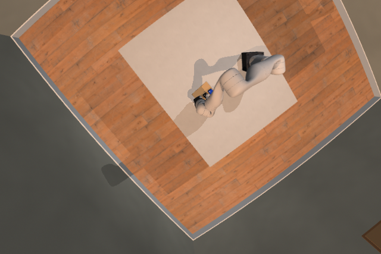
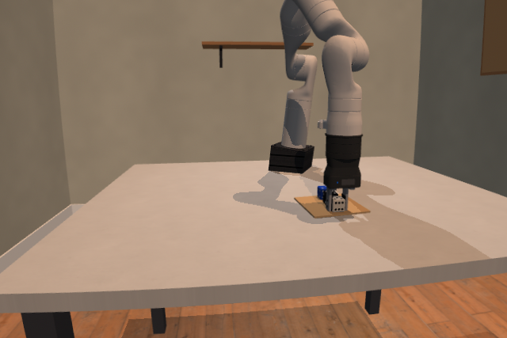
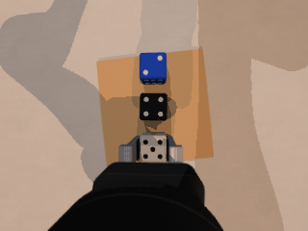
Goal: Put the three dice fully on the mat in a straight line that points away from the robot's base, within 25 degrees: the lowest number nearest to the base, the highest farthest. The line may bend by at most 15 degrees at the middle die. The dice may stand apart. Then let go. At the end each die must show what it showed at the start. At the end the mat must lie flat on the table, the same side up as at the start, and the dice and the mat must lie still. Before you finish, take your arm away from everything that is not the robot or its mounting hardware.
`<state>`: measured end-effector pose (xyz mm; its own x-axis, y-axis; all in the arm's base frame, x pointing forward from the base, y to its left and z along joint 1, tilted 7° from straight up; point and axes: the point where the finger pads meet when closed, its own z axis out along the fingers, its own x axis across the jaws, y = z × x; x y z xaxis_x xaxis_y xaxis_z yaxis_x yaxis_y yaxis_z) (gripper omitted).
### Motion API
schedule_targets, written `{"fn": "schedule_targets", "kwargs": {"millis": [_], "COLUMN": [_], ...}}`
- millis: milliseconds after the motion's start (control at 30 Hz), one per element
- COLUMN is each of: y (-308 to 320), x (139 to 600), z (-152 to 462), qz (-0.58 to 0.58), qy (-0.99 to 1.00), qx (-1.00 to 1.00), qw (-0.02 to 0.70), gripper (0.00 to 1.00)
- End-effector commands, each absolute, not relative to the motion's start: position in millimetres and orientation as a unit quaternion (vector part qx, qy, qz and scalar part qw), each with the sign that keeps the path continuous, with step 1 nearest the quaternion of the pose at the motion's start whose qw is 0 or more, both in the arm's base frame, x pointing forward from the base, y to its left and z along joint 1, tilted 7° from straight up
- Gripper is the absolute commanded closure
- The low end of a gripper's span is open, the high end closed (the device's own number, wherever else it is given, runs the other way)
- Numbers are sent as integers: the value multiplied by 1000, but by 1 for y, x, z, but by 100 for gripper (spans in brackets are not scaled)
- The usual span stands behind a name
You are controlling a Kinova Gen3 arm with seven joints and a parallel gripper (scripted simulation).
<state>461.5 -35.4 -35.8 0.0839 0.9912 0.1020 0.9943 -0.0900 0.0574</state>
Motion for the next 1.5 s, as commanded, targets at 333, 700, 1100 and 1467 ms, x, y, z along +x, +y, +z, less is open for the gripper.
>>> {"fn": "schedule_targets", "kwargs": {"millis": [333, 700, 1100, 1467], "y": [-36, -36, -36, -36], "x": [462, 462, 462, 462], "z": [-35, -35, -35, -35], "qz": [-58, -58, -58, -58], "qy": [-674, -674, -674, -674], "qx": [-736, -736, -736, -736], "qw": [13, 13, 13, 13], "gripper": [43, 37, 19, 13]}}
